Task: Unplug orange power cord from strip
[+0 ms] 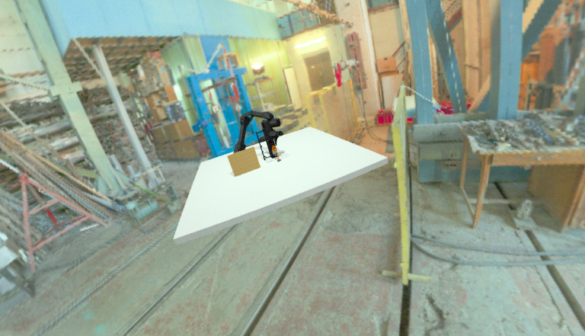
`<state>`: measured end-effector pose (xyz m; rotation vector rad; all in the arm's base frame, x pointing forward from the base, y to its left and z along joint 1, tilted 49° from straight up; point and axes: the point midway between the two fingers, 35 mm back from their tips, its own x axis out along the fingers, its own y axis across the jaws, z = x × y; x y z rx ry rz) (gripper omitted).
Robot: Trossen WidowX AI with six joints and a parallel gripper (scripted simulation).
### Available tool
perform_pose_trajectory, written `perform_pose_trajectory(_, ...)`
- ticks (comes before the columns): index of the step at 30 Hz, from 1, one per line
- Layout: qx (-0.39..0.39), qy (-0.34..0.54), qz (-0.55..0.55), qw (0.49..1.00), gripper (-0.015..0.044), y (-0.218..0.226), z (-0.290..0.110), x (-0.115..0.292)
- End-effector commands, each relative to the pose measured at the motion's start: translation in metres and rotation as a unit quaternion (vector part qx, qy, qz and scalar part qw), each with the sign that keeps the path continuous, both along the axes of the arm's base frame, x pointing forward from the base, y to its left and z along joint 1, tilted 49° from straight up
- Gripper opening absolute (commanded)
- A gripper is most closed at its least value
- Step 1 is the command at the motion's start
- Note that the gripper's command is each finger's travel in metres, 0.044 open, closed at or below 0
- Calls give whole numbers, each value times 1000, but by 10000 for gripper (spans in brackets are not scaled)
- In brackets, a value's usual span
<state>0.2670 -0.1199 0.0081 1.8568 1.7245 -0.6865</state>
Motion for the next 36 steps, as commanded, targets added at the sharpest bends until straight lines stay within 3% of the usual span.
perform_pose_trajectory(1,3,3,-3,1000,160,3,2,0)
perform_pose_trajectory(14,3,3,-3,1000,160,12,-6,0)
perform_pose_trajectory(18,1,1,0,1000,55,9,-4,0)
perform_pose_trajectory(26,1,1,0,1000,2,9,-4,0)
perform_pose_trajectory(36,1,2,-1,1000,0,1,-13,1)
